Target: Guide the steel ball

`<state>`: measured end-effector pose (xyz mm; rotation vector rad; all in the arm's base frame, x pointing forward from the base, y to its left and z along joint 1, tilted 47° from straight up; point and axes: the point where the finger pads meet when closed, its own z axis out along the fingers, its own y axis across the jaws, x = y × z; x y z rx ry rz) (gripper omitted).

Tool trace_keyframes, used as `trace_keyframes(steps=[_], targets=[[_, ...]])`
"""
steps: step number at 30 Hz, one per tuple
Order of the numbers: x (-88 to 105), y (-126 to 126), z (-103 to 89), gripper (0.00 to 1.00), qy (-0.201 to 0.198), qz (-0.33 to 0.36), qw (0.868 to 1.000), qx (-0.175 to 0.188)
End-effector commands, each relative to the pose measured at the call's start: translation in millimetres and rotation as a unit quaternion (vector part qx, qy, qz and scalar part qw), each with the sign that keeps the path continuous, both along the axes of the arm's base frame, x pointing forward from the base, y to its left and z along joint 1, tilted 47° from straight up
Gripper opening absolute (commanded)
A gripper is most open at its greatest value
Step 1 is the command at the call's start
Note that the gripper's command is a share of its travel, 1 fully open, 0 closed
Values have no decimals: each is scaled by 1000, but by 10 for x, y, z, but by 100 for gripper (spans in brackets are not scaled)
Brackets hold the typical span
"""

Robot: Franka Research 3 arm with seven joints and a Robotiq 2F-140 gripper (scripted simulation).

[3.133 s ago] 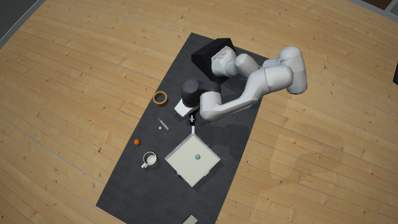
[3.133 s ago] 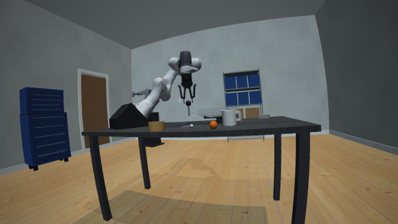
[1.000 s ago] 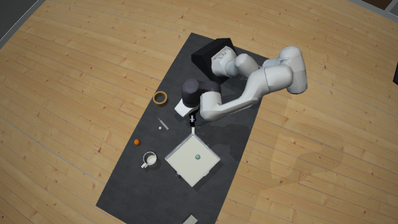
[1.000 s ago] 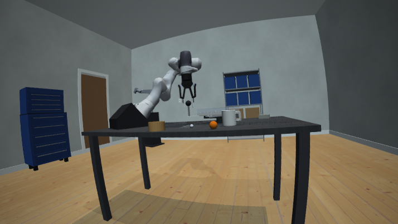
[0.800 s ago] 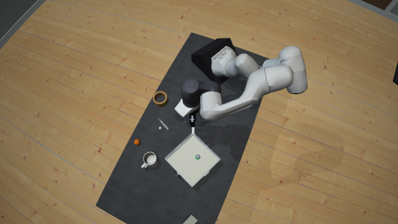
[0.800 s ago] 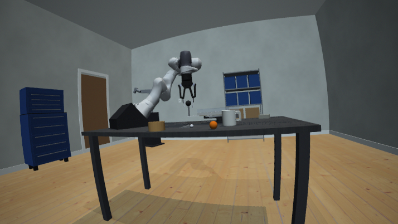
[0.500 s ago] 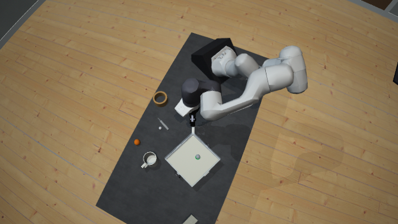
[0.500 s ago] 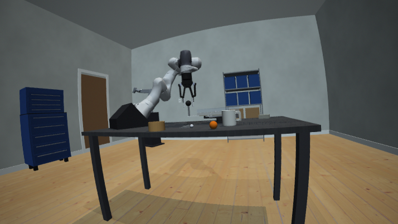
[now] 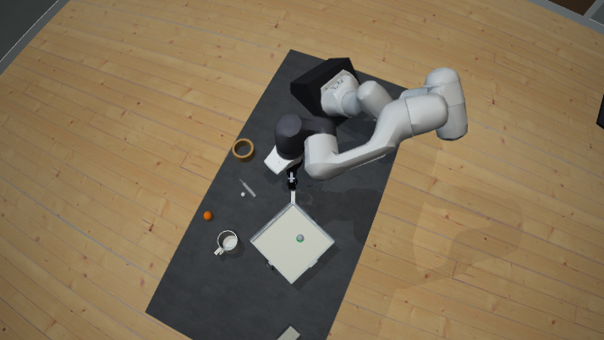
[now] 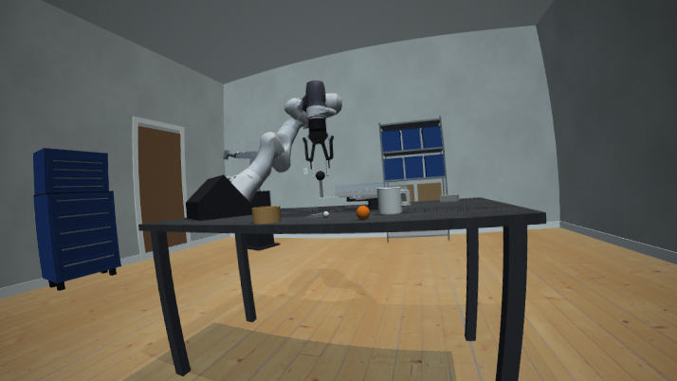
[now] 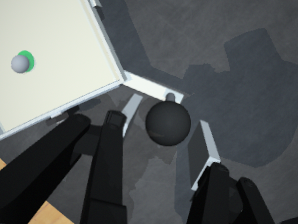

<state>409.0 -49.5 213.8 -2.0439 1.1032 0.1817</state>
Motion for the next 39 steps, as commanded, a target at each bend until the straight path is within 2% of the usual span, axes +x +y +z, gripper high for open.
trace_keyframes(steps=[1, 11, 33, 34, 39], targets=[[-37, -39, 49, 36, 6, -1, 1000, 3], [-71, -147, 153, 36, 6, -1, 1000, 3], [-90, -207, 211, 36, 6, -1, 1000, 3], [-90, -207, 211, 100, 6, -1, 1000, 3], [-90, -207, 211, 100, 6, -1, 1000, 3]])
